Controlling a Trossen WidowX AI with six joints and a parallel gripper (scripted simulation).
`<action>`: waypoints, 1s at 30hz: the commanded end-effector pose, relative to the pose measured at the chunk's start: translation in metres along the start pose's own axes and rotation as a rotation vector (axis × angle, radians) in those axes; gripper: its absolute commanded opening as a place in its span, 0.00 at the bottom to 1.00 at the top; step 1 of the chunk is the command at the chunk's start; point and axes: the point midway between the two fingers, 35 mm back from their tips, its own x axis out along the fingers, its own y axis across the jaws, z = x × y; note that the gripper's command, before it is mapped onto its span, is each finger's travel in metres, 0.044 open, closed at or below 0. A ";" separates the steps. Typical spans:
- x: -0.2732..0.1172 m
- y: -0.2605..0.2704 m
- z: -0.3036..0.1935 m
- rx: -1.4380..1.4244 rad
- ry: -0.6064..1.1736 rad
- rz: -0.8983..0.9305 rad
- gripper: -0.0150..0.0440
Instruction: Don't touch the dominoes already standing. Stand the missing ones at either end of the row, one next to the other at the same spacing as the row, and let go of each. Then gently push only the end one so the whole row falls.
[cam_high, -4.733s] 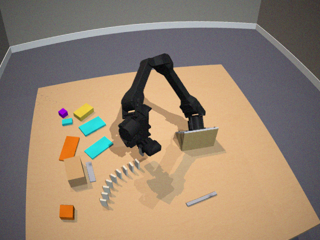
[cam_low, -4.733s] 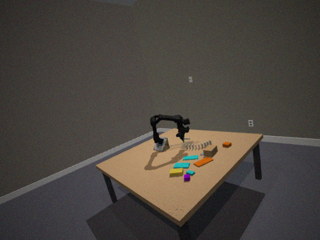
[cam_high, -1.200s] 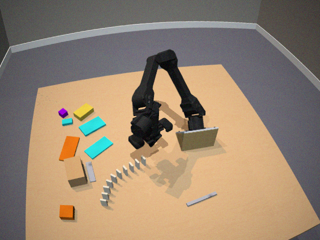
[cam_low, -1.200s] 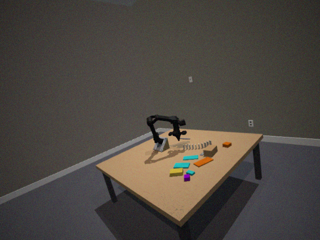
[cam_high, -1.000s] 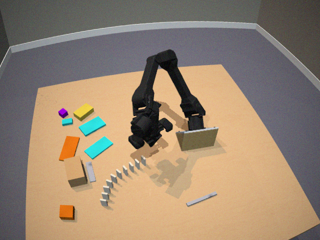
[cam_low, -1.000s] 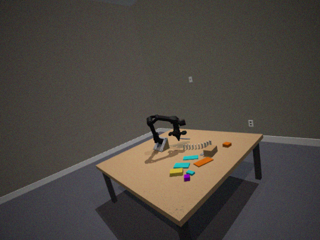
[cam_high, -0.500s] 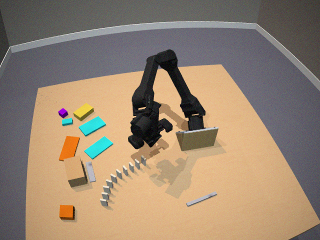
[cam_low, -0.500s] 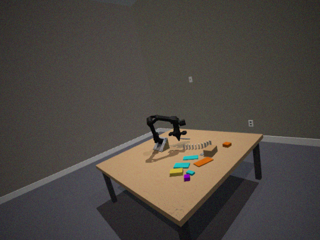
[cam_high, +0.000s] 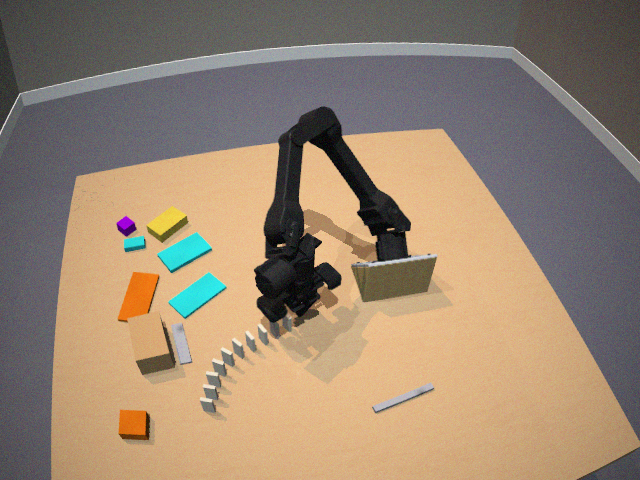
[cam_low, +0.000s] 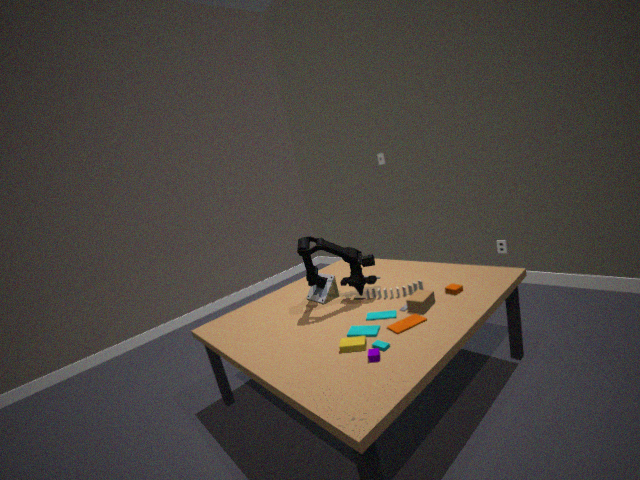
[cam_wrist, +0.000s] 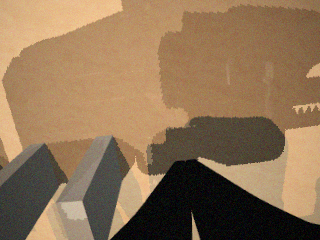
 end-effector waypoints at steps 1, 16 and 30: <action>0.001 0.007 0.000 -0.004 -0.003 0.001 0.25; 0.000 0.031 0.000 -0.003 -0.003 0.002 0.25; -0.056 0.055 -0.001 -0.001 0.005 0.019 0.25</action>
